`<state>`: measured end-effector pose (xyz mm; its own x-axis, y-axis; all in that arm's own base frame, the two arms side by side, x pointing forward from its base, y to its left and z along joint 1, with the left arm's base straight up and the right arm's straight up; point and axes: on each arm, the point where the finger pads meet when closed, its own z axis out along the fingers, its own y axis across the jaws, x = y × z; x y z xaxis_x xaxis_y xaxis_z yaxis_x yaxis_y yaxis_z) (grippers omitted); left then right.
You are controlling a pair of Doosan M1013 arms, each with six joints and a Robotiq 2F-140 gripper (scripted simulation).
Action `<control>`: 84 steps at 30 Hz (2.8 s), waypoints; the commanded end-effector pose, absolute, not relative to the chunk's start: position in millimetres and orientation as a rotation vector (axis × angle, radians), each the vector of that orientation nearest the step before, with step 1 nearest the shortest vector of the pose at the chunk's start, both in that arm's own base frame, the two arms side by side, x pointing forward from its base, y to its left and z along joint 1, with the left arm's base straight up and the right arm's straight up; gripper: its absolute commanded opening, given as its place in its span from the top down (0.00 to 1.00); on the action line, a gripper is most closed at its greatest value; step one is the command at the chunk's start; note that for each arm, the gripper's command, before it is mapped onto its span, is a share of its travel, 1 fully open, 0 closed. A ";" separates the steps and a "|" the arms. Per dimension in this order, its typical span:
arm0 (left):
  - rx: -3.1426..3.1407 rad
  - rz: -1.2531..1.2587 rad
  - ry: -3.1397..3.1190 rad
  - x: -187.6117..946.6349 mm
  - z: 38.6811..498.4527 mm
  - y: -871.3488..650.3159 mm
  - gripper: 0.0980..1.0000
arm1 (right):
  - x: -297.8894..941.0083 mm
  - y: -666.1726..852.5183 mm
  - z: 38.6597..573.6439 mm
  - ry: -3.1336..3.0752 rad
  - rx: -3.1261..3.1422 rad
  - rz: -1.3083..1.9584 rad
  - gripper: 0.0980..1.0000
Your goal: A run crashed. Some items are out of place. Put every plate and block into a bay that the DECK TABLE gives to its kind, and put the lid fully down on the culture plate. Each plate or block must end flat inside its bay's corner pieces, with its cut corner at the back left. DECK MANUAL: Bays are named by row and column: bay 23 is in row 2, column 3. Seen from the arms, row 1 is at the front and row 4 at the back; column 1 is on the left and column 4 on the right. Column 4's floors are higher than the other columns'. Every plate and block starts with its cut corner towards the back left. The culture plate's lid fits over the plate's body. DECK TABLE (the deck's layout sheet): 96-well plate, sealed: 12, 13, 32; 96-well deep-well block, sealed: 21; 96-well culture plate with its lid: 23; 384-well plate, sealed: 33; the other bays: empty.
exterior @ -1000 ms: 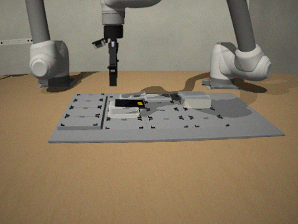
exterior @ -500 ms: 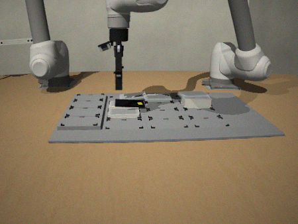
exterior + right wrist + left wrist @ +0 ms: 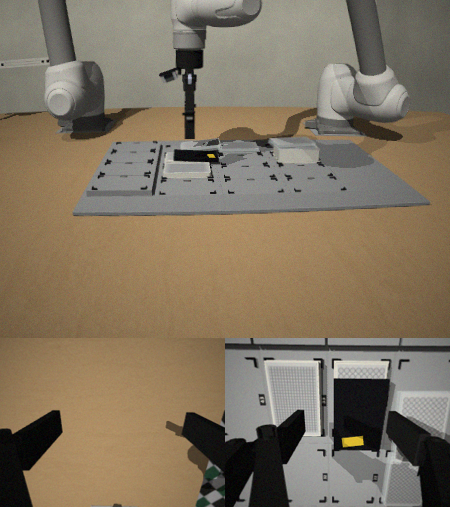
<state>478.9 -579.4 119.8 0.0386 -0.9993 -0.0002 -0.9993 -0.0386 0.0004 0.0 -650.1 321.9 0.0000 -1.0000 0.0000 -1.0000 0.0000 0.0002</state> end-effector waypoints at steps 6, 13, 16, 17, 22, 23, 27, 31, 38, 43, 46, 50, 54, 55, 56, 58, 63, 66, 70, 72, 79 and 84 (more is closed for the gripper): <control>2.264 0.003 -2.178 454.1 108.9 -564.3 0.34 | 0.1 -650.3 322.8 -2.221 2.221 0.002 0.00; 2.264 0.003 -2.178 452.9 108.3 -563.6 0.34 | 0.1 -650.3 322.8 -2.221 2.221 0.002 0.00; 2.264 0.003 -2.178 452.9 108.3 -563.6 0.34 | 0.1 -650.3 322.8 -2.221 2.221 0.002 0.00; 2.264 0.003 -2.178 452.9 107.0 -563.6 0.34 | 0.1 -650.3 322.8 -2.221 2.221 0.002 0.00; 2.264 0.003 -2.178 452.9 100.3 -563.6 0.34 | 0.1 -650.3 322.8 -2.221 2.221 0.002 0.00; 2.264 0.003 -2.178 452.9 99.0 -563.6 0.34 | 0.1 -650.3 322.8 -2.221 2.221 0.002 0.00; 2.264 0.003 -2.178 452.9 93.7 -563.6 0.34 | 0.1 -650.3 322.8 -2.221 2.221 0.002 0.00; 2.264 0.003 -2.178 452.9 91.0 -563.6 0.34 | 0.1 -650.3 322.8 -2.221 2.221 0.002 0.00; 2.264 0.002 -2.178 452.9 81.7 -563.6 0.34 | 0.1 -650.3 322.8 -2.221 2.221 0.002 0.00; 2.264 0.002 -2.178 452.9 75.0 -563.6 0.34 | 0.1 -650.3 322.8 -2.221 2.221 0.002 0.00; 2.264 0.002 -2.178 452.9 72.3 -563.6 0.34 | 0.1 -650.3 322.8 -2.221 2.221 0.002 0.00; 2.264 0.003 -2.178 452.9 70.5 -563.6 0.34 | 0.1 -650.3 322.8 -2.221 2.221 0.002 0.00; 2.264 0.003 -2.178 452.9 70.6 -563.6 0.34 | 0.1 -650.3 322.8 -2.221 2.221 0.002 0.00; 2.264 0.003 -2.178 452.9 70.6 -563.6 0.34 | 0.1 -650.3 322.8 -2.221 2.221 0.002 0.00; 2.264 0.003 -2.178 452.9 70.6 -563.6 0.34 | 0.1 -650.3 322.8 -2.221 2.221 0.002 0.00; 2.264 0.003 -2.178 452.9 70.6 -563.6 0.34 | 0.1 -650.3 322.8 -2.221 2.221 0.002 0.00; 2.264 0.003 -2.178 452.9 70.6 -563.6 0.34 | 0.1 -650.3 322.8 -2.221 2.221 0.002 0.00; 2.264 0.003 -2.178 452.9 70.6 -563.6 0.34 | 0.1 -650.3 322.8 -2.221 2.221 0.002 0.00; 2.264 0.002 -2.178 452.9 66.6 -563.6 0.34 | 0.1 -650.3 322.8 -2.221 2.221 0.002 0.00; 2.264 0.002 -2.178 452.9 63.9 -563.6 0.34 | 0.1 -650.3 322.8 -2.221 2.221 0.002 0.00; 2.264 0.002 -2.178 452.9 54.6 -563.6 0.34 | 0.1 -650.3 322.8 -2.221 2.221 0.002 0.00; 2.264 0.002 -2.178 452.9 50.6 -563.6 0.34 | 0.1 -650.3 322.8 -2.221 2.221 0.002 0.00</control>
